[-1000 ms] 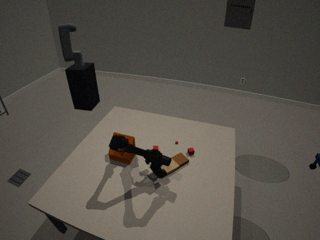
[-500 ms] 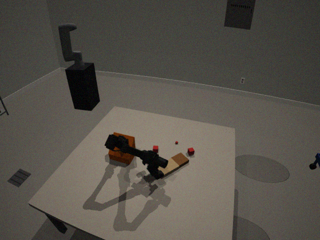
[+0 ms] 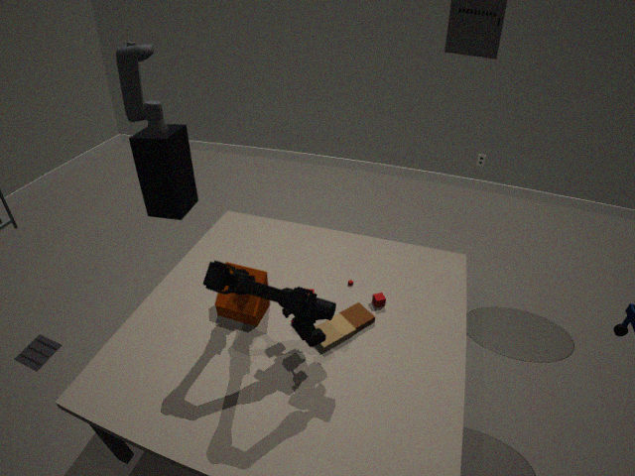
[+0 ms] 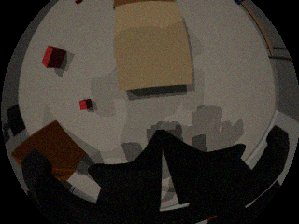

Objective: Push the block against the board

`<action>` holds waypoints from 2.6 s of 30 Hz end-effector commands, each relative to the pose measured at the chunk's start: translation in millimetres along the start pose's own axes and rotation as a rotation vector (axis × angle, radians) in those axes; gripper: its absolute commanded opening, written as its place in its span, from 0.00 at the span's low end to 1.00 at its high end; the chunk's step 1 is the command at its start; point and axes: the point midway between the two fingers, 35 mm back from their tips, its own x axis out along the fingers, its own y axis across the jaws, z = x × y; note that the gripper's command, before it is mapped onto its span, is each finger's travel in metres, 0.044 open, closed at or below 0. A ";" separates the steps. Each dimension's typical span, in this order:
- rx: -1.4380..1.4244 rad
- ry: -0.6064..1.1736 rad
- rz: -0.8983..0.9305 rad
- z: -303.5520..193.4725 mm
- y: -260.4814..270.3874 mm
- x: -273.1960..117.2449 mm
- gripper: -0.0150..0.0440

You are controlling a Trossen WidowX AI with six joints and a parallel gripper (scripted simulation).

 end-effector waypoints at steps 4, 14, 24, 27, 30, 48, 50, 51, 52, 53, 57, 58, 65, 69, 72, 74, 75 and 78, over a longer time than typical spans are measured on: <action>0.201 -0.004 -0.003 14.0 -14.0 -3.1 0.25; 0.550 -0.006 -0.002 38.6 -33.6 -6.1 0.25; 0.899 -0.007 -0.001 64.8 -50.2 -7.8 0.25; 1.004 -0.007 0.000 72.9 -54.5 -8.1 0.25; 1.109 -0.007 0.000 81.1 -58.6 -8.3 0.25; 1.732 -0.008 0.000 131.4 -76.1 -7.4 0.25; 1.755 -0.008 0.000 133.3 -76.6 -7.3 0.25; 1.755 -0.008 0.000 133.3 -76.6 -7.3 0.25; 1.755 -0.008 0.000 133.3 -76.6 -7.3 0.25; 1.755 -0.008 0.000 133.3 -76.6 -7.3 0.25; 1.755 -0.008 0.001 133.5 -76.8 -4.2 0.25; 1.755 -0.008 0.001 133.9 -77.2 5.0 0.25; 1.755 -0.008 -0.002 133.2 -77.3 47.6 0.25; 1.755 -0.008 -0.002 133.4 -76.3 47.6 0.25; 1.755 -0.008 -0.002 134.1 -73.9 47.6 0.25; 1.755 -0.008 -0.002 134.6 -71.8 47.7 0.25; 1.755 -0.008 -0.002 134.8 -70.7 47.7 0.25; 1.755 -0.008 -0.001 135.5 -67.6 47.7 0.25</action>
